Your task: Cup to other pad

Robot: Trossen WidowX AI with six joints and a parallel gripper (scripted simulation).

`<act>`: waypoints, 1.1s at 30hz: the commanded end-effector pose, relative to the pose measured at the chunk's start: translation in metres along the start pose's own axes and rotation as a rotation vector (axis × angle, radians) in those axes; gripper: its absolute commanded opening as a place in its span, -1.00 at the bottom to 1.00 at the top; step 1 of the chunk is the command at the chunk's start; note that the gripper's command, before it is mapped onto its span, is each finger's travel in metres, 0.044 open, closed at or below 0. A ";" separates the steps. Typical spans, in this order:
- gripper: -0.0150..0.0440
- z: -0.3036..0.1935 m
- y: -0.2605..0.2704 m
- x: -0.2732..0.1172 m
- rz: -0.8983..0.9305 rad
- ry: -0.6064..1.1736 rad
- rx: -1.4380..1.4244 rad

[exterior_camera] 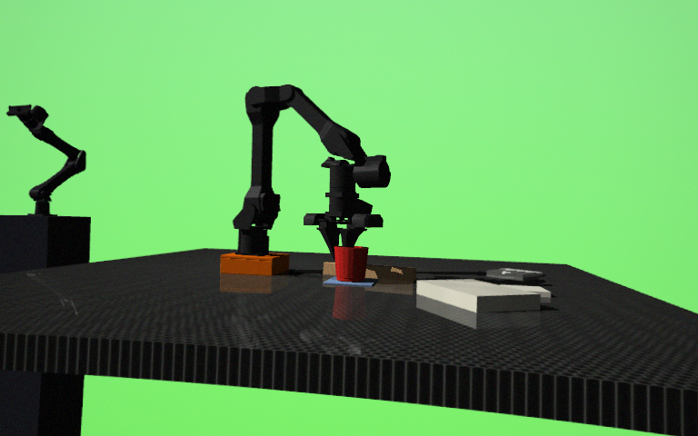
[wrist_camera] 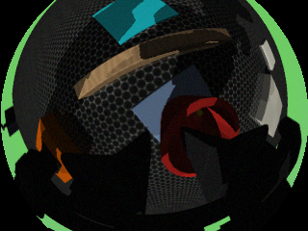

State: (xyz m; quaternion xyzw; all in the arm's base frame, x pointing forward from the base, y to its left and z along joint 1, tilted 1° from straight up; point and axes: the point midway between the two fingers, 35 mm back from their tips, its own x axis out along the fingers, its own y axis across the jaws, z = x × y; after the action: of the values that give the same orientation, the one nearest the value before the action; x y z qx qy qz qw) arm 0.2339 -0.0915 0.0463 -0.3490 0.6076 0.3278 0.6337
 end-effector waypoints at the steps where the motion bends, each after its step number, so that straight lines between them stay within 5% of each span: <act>1: 0.01 -0.001 0.002 0.007 0.008 0.004 -0.001; 8: 0.01 -0.001 0.002 0.010 0.008 0.004 -0.001; 11: -0.26 0.000 0.002 0.008 0.005 0.001 0.000; 21: -0.48 0.000 0.002 0.008 0.005 0.001 0.000; 33: -0.49 0.000 0.000 -0.017 0.006 0.002 -0.001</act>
State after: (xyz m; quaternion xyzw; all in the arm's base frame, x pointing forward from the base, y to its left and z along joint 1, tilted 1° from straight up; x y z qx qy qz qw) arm 0.2320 -0.0906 0.0537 -0.3452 0.6109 0.3320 0.6304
